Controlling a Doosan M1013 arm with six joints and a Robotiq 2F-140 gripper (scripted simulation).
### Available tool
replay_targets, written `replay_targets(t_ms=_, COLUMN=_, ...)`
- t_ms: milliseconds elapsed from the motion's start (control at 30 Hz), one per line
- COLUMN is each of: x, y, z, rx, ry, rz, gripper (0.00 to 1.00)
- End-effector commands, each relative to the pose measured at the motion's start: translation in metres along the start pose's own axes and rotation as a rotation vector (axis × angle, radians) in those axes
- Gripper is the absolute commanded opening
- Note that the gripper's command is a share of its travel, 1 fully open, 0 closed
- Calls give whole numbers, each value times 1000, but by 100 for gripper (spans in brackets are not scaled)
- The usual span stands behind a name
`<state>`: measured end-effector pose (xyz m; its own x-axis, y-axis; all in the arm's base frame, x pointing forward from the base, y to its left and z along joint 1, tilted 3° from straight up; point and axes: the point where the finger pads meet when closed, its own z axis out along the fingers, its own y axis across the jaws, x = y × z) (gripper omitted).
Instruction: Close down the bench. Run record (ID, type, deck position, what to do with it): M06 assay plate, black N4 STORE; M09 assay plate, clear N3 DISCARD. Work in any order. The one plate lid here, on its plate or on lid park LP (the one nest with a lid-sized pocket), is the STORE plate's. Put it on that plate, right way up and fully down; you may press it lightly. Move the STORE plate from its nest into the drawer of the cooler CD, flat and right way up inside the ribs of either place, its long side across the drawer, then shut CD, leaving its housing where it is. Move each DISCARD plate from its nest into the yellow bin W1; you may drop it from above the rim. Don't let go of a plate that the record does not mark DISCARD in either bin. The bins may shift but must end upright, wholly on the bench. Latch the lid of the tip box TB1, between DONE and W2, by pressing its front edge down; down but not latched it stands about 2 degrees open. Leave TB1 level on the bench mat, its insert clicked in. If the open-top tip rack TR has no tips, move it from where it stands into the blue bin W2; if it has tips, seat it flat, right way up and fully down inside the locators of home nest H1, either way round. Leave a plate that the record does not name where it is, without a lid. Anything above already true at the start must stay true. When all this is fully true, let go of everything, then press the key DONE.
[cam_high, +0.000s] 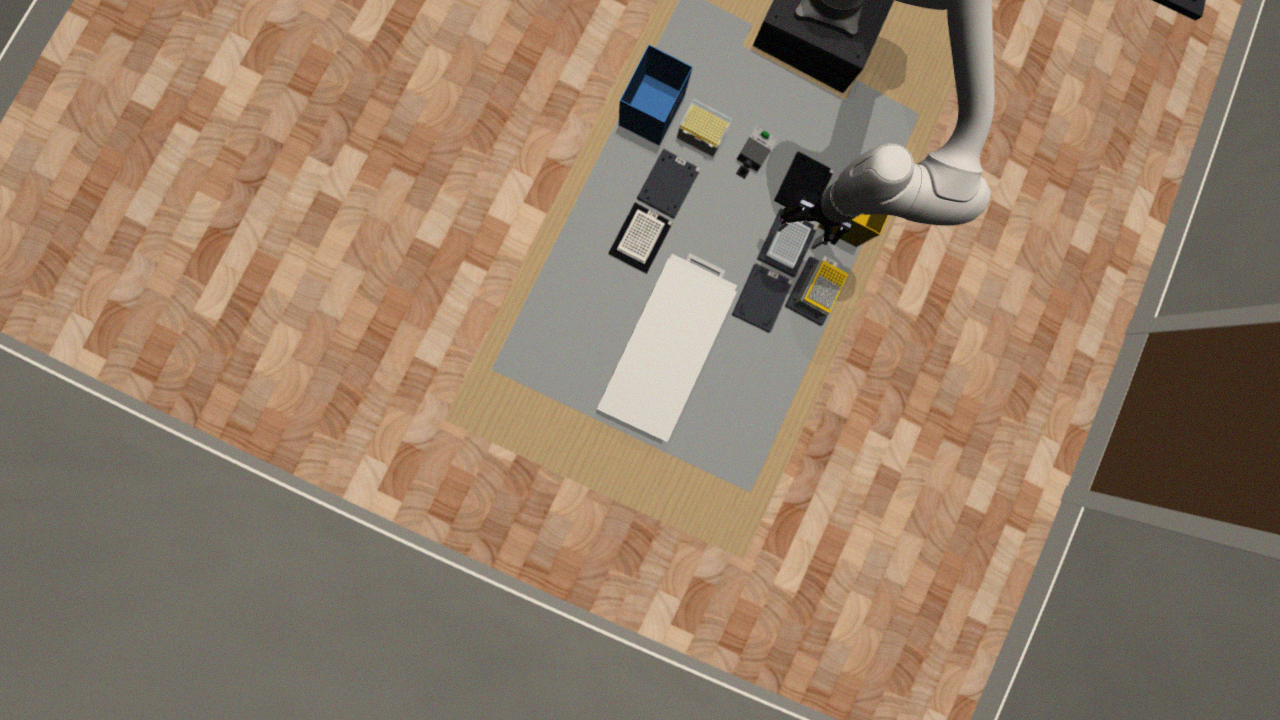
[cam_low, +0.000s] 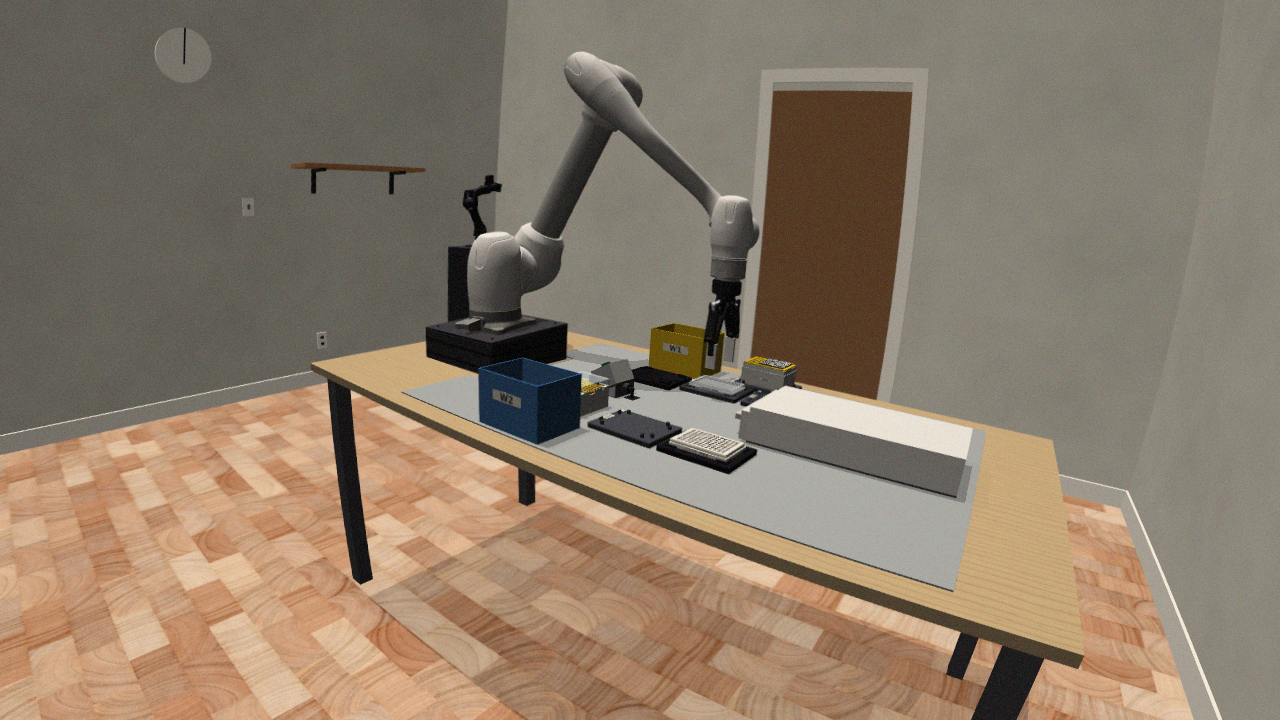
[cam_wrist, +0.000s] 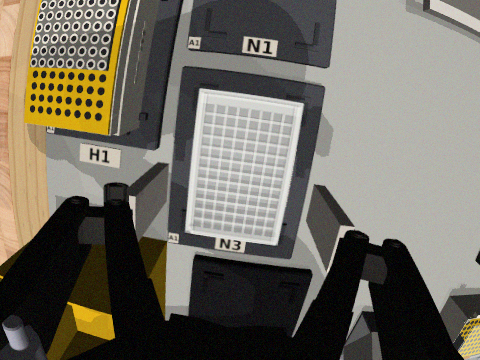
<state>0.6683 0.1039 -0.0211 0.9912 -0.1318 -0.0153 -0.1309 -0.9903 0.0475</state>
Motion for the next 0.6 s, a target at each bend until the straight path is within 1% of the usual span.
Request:
replay_targets(t_ms=0, x=0, y=0, z=5, rx=0, ry=0, rz=0, gripper=66)
replay_targets(t_ms=567, x=0, y=0, z=25, rx=0, ry=0, rz=0, gripper=66)
